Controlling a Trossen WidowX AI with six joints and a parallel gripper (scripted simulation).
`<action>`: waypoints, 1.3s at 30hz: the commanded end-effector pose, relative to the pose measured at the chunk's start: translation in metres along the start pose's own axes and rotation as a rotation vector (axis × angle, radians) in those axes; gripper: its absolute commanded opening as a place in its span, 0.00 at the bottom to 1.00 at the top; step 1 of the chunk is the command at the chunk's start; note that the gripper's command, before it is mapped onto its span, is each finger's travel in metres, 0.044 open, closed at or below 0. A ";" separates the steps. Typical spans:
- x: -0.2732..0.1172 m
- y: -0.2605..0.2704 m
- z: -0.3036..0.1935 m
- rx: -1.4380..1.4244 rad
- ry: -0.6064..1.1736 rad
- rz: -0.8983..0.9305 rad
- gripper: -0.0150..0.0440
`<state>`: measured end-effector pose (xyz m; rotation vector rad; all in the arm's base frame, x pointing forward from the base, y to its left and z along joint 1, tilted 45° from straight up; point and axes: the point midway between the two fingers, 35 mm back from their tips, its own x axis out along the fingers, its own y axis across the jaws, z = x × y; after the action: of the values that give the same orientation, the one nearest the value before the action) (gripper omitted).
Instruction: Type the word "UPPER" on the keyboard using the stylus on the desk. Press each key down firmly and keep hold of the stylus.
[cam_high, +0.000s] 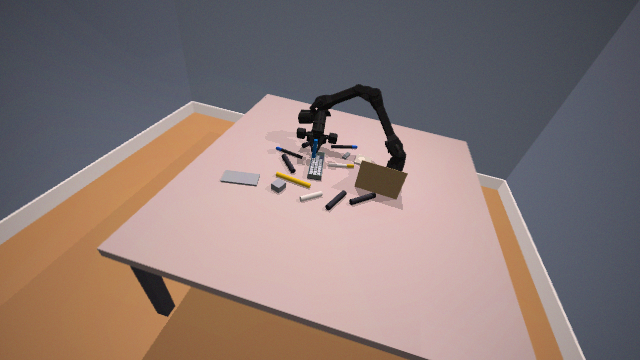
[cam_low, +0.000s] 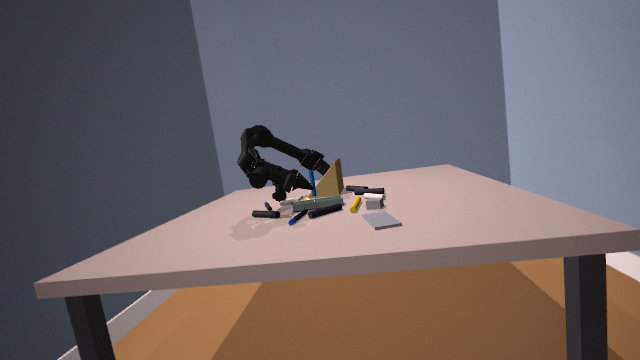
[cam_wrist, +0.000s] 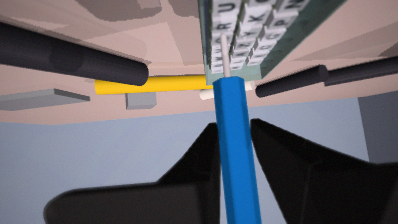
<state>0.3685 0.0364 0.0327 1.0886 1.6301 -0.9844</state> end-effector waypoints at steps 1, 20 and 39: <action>0.001 0.000 0.002 -0.005 -0.004 -0.001 0.39; 0.004 0.000 0.006 -0.005 -0.004 -0.001 0.39; -0.015 -0.002 -0.027 -0.006 -0.002 -0.002 0.39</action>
<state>0.3634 0.0551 0.0512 1.0732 1.6304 -0.9793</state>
